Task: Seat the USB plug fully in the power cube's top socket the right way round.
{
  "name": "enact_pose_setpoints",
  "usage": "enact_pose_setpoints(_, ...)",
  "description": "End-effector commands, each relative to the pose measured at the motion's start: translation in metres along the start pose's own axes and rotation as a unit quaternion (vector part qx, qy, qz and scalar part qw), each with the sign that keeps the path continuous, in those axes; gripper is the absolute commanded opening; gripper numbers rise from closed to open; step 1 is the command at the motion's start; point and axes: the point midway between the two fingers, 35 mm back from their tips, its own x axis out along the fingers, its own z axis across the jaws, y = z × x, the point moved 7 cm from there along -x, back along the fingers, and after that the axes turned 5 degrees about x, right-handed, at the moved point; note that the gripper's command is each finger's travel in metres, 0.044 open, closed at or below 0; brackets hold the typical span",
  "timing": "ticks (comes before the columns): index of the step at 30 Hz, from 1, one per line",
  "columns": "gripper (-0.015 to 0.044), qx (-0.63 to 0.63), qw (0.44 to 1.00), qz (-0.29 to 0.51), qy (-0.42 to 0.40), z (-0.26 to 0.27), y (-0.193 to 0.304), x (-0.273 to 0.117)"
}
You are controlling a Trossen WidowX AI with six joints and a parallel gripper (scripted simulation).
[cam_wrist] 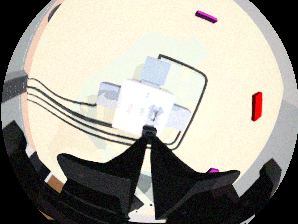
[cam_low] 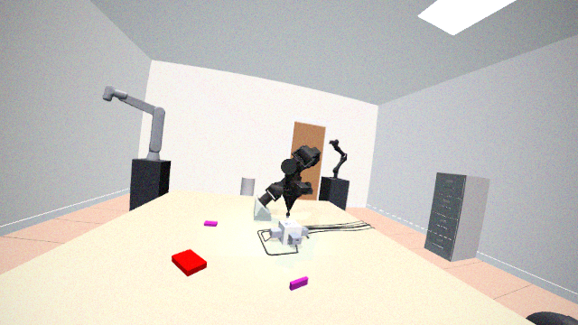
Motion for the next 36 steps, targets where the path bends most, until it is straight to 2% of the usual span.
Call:
enact_pose_setpoints(1,0.0000,0.048,0.999,0.000,0.001,-0.0001,0.0000,0.0001)
enact_pose_setpoints(18,0.0000,0.268,0.964,0.000,0.001,-0.0001,0.0000,0.0001)
enact_pose_setpoints(36,0.0000,0.485,0.874,0.000,0.000,-0.0001,0.0000,0.0001)
